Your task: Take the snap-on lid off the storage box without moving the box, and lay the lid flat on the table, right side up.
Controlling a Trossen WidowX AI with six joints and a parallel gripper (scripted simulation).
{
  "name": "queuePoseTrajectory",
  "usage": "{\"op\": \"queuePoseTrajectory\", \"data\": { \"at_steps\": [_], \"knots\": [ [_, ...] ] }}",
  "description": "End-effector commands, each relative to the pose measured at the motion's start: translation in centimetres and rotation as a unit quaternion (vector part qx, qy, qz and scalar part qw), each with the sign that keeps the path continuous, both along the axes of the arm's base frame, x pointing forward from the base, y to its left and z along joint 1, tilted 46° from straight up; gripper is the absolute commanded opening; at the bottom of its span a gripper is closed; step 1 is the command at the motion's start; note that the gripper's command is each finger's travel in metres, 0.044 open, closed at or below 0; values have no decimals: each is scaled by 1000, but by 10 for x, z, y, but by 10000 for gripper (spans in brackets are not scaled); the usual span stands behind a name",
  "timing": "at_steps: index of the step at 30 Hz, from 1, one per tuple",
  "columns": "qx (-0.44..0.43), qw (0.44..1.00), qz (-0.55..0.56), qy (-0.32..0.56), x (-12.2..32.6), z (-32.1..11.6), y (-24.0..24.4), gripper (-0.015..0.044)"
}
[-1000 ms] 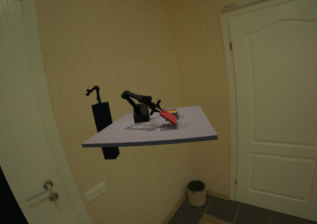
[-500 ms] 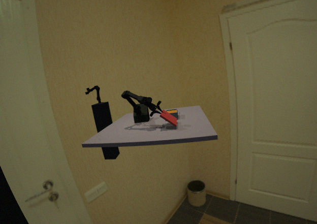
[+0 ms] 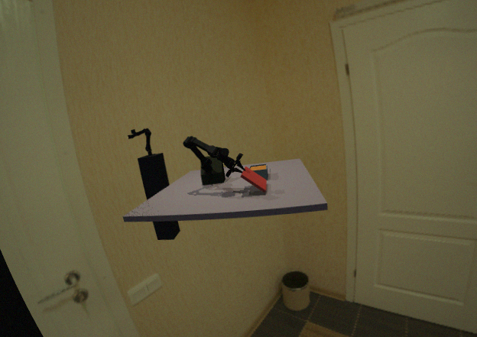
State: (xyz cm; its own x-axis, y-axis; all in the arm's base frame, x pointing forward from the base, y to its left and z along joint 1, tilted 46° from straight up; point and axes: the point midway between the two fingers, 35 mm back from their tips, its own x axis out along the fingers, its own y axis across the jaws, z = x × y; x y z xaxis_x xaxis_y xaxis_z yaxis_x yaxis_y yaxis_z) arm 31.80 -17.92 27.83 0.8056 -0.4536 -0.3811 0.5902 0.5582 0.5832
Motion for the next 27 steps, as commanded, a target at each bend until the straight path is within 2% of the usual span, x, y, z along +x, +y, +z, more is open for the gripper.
{"op": "queuePoseTrajectory", "data": {
  "at_steps": [1,27],
  "knots": [
    [-1,1000,8,-1,2,-2,0,0],
    [-2,1000,8,-1,3,-17,-15,0]
  ]
}}
